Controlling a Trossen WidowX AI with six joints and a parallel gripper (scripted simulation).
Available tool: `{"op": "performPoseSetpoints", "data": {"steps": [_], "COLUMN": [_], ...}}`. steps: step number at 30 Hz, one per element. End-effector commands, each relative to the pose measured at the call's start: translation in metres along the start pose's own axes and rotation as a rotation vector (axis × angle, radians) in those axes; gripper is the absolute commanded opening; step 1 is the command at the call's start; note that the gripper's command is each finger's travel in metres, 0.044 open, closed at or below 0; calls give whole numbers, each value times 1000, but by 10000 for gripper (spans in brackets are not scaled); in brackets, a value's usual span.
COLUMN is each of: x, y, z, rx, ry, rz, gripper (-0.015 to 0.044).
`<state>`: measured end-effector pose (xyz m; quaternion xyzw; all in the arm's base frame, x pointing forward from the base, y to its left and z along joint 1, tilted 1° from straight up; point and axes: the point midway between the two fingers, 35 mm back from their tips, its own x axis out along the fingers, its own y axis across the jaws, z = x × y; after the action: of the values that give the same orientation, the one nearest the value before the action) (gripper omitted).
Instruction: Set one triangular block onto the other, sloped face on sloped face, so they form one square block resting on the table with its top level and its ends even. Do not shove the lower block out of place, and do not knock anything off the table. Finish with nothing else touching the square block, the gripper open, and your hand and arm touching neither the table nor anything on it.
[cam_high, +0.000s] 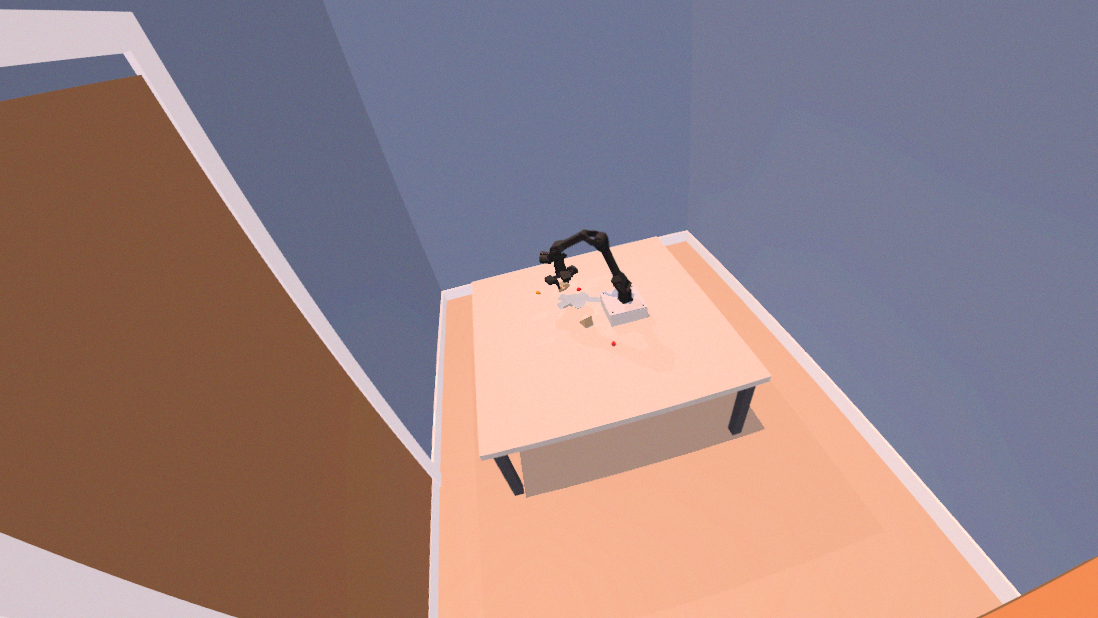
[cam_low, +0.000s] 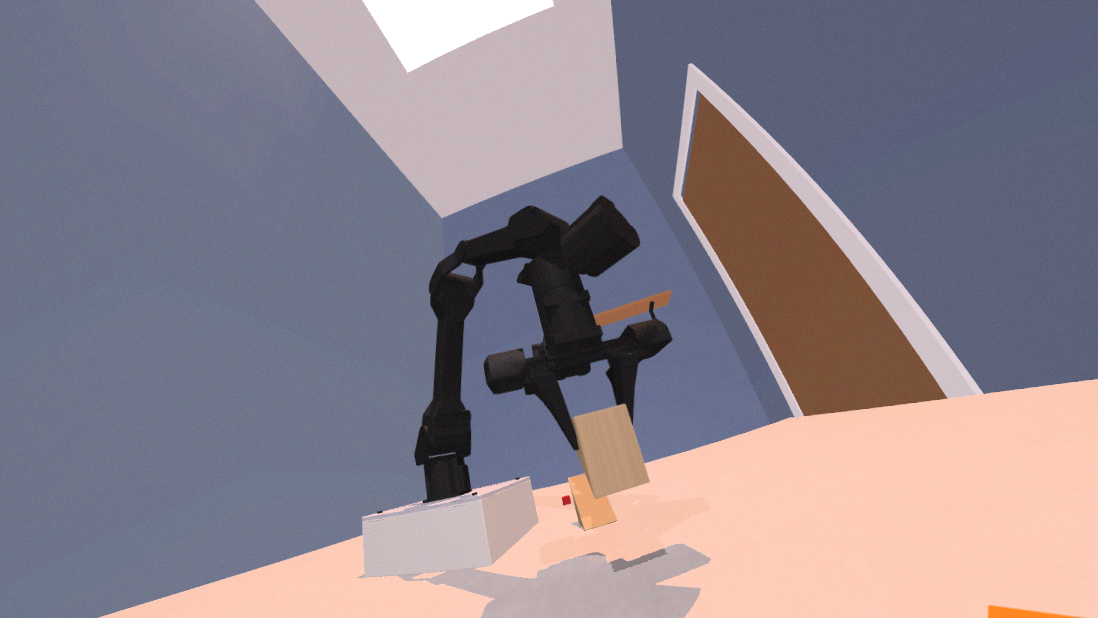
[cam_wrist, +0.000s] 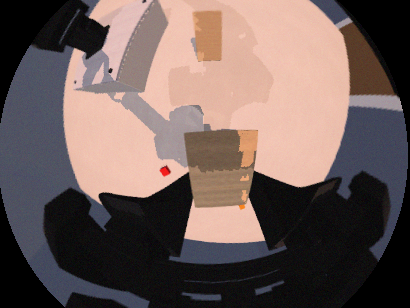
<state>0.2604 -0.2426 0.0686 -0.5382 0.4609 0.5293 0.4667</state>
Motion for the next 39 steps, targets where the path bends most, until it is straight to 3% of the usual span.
{"op": "performPoseSetpoints", "data": {"steps": [1, 31, 39], "x": [-7, -50, -40], "y": [-4, -8, -8], "z": [16, 150, 160], "rx": [-2, -2, -2], "ry": [1, -11, -11], "rz": [5, 4, 4], "gripper": [0, 0, 0]}}
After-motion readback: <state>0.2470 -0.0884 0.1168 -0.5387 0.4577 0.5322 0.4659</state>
